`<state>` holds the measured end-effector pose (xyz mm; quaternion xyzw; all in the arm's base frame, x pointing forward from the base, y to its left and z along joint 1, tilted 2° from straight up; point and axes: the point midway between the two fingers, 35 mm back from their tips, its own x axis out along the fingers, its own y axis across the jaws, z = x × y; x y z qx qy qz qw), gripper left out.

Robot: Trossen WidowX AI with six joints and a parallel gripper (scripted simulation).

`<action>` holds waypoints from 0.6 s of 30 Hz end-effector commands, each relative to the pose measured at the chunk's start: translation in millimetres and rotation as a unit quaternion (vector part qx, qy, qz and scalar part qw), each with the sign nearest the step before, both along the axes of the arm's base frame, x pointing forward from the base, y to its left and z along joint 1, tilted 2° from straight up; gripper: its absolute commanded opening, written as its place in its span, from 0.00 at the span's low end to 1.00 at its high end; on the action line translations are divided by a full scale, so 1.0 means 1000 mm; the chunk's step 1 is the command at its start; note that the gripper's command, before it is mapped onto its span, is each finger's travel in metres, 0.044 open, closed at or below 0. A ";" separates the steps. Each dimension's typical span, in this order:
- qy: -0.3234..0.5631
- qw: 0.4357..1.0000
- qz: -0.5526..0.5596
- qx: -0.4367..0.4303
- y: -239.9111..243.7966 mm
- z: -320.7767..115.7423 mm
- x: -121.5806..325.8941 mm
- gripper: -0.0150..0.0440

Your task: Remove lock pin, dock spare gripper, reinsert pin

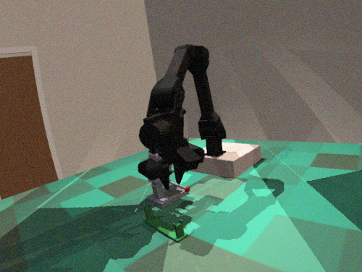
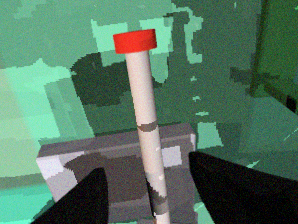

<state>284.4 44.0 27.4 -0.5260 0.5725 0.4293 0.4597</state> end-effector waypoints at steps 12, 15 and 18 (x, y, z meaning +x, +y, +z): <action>0.003 1.000 0.004 -0.002 0.020 0.027 0.000 0.59; 0.004 1.000 0.005 -0.003 0.024 0.032 0.000 0.59; 0.004 1.000 0.006 -0.003 0.028 0.037 0.000 0.59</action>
